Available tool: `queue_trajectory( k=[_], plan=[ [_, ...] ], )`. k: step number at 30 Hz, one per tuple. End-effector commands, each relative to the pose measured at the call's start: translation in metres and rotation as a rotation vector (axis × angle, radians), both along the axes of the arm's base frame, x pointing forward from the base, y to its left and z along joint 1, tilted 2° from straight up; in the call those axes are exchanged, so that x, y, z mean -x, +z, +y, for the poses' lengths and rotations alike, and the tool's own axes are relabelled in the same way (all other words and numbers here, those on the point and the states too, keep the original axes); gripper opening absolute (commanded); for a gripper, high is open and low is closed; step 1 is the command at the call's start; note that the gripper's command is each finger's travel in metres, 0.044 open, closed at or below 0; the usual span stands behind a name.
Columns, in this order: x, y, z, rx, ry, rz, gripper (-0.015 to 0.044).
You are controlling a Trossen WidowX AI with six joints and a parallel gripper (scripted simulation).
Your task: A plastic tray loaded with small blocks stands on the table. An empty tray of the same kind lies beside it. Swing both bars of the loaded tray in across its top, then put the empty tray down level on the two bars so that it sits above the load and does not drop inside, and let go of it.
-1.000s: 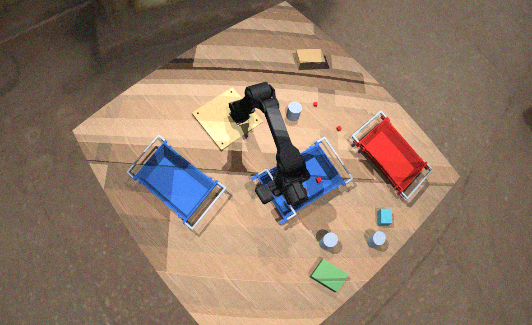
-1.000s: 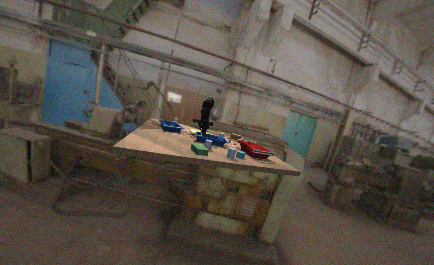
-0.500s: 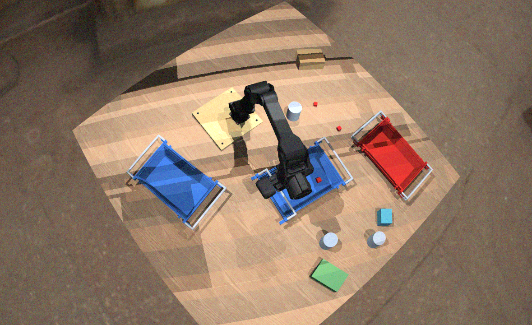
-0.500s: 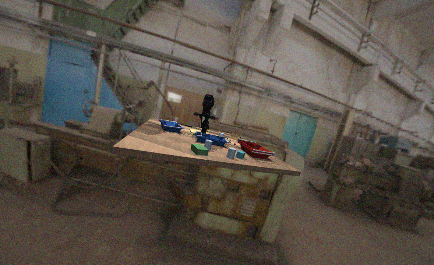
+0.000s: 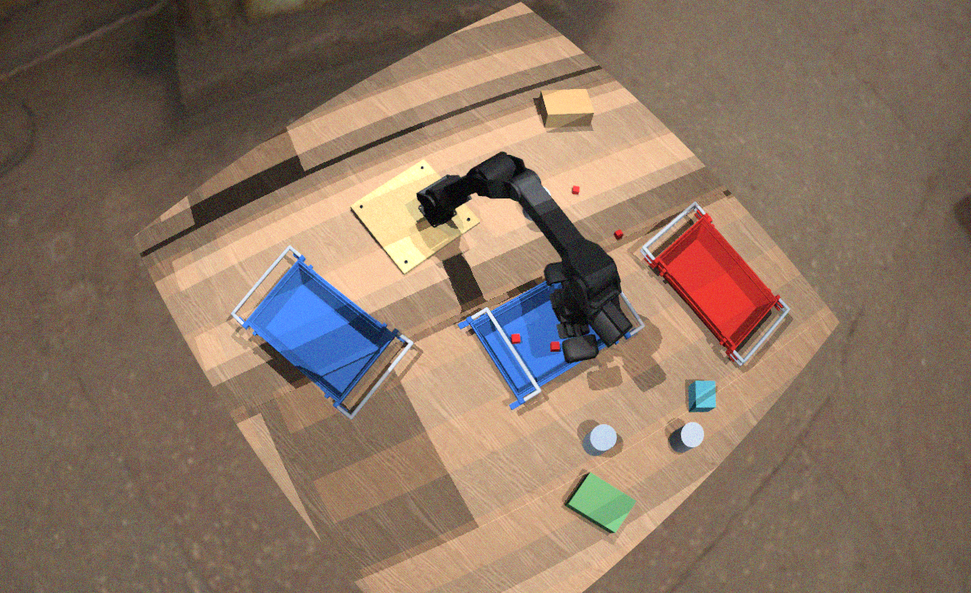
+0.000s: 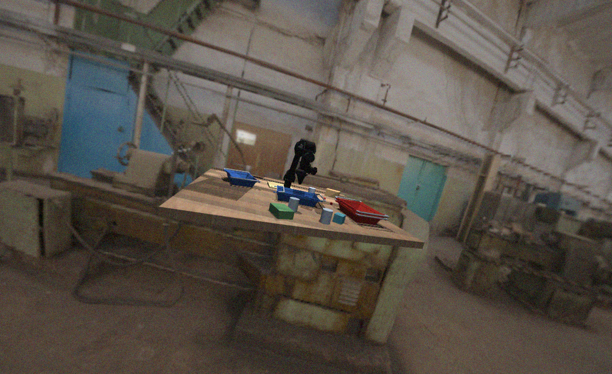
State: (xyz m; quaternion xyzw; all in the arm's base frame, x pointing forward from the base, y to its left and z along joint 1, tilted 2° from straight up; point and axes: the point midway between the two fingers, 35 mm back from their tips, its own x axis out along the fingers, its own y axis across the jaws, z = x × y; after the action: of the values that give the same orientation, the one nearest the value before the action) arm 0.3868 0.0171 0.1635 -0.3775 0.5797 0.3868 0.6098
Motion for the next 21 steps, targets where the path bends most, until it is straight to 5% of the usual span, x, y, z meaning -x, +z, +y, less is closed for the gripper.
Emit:
queue_trajectory(
  k=[1,14,21],
  plan=[
    [-0.01,-0.002,0.064,0.03,0.722,-0.047,0.0082],
    [0.005,-0.016,0.171,0.07,1.887,-0.087,0.0082],
    [0.006,-0.016,0.173,0.071,1.916,-0.088,0.0082]
  ],
)
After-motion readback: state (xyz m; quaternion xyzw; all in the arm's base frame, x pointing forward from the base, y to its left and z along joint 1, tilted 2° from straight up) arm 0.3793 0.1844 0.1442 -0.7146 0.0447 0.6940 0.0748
